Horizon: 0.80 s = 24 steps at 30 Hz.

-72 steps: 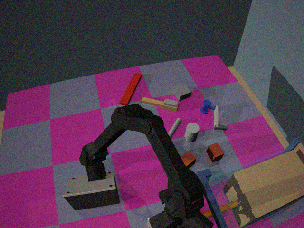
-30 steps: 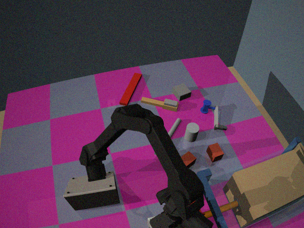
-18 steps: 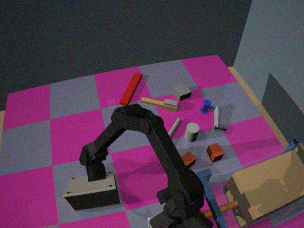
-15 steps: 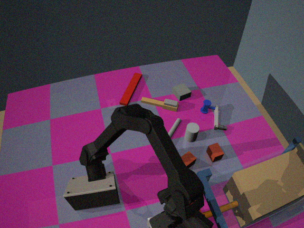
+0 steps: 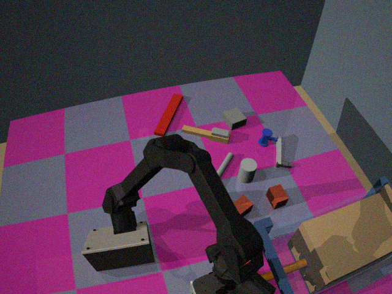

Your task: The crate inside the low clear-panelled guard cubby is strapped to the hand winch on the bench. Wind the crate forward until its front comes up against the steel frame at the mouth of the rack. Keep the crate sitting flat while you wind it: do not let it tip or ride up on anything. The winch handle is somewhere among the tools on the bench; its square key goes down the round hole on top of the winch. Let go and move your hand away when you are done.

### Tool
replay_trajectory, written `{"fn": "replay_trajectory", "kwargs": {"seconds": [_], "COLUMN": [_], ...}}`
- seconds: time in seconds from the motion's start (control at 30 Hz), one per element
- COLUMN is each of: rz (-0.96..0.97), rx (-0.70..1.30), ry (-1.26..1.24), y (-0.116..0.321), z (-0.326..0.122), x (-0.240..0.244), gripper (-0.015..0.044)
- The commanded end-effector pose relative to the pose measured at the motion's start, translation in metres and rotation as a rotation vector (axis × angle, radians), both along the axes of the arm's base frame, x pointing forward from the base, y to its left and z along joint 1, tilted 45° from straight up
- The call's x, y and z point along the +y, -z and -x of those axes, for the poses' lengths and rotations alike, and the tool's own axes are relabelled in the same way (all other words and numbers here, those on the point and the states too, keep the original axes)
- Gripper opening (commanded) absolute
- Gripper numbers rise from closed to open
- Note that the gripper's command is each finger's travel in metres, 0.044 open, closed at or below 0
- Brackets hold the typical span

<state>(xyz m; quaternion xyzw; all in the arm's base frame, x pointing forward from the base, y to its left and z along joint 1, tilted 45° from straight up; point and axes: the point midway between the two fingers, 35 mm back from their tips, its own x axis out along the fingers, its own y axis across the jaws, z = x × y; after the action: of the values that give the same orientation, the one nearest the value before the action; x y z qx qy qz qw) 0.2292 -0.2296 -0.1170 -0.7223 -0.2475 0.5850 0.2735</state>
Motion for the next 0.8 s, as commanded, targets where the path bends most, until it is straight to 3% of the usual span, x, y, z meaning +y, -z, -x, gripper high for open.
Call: {"fn": "replay_trajectory", "kwargs": {"seconds": [0.0,0.77], "rz": [-0.001,-0.001], "rx": [0.019,0.019], "ry": [0.003,0.004], "y": [0.0038,0.0039], "z": [-0.0003,-0.0002], "x": [0.0017,0.0022], "gripper": [0.0000,0.0000]}}
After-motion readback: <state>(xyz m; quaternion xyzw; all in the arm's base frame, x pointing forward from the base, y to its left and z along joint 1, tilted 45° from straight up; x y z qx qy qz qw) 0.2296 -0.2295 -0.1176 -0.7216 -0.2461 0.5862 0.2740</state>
